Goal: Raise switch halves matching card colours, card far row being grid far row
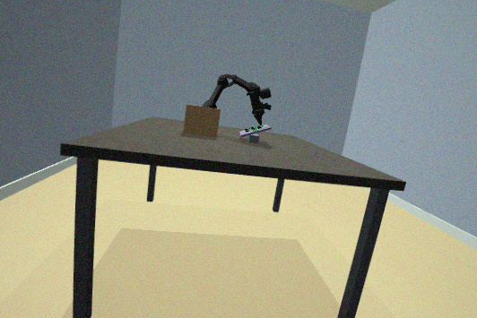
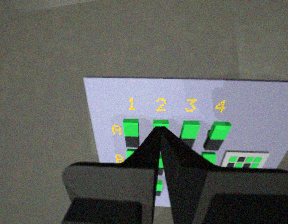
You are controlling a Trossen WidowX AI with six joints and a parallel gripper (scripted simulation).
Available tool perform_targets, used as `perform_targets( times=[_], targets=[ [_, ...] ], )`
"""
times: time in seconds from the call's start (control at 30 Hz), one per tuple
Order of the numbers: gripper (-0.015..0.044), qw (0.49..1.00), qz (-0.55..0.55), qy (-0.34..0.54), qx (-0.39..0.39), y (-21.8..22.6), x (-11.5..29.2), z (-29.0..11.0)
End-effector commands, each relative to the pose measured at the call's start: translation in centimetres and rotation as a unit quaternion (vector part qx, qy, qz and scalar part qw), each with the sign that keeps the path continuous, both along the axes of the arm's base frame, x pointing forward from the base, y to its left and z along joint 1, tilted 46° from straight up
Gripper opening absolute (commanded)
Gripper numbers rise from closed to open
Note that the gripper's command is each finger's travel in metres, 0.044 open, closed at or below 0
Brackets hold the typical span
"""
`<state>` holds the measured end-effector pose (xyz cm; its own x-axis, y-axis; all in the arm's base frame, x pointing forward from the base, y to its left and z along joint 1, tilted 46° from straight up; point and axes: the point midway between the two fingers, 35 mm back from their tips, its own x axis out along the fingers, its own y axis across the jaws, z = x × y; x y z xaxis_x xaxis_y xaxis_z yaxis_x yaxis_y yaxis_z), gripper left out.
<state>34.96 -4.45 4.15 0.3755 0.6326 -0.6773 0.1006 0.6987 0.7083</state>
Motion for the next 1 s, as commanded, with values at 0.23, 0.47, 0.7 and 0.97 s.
perform_targets(
  times=[0.23, 0.47, 0.7, 0.97],
  targets=[
    [0.0, 1.0, -0.002, 0.002, -0.001, 0.06, 0.07, -0.17],
    [0.0, 1.0, -0.002, 0.002, -0.001, 0.11, 0.1, -0.23],
    [0.0, 1.0, -0.002, 0.002, -0.001, 0.17, 0.14, -0.29],
    [0.0, 1.0, -0.002, 0.002, -0.001, 0.24, 0.18, -0.36]
  ],
)
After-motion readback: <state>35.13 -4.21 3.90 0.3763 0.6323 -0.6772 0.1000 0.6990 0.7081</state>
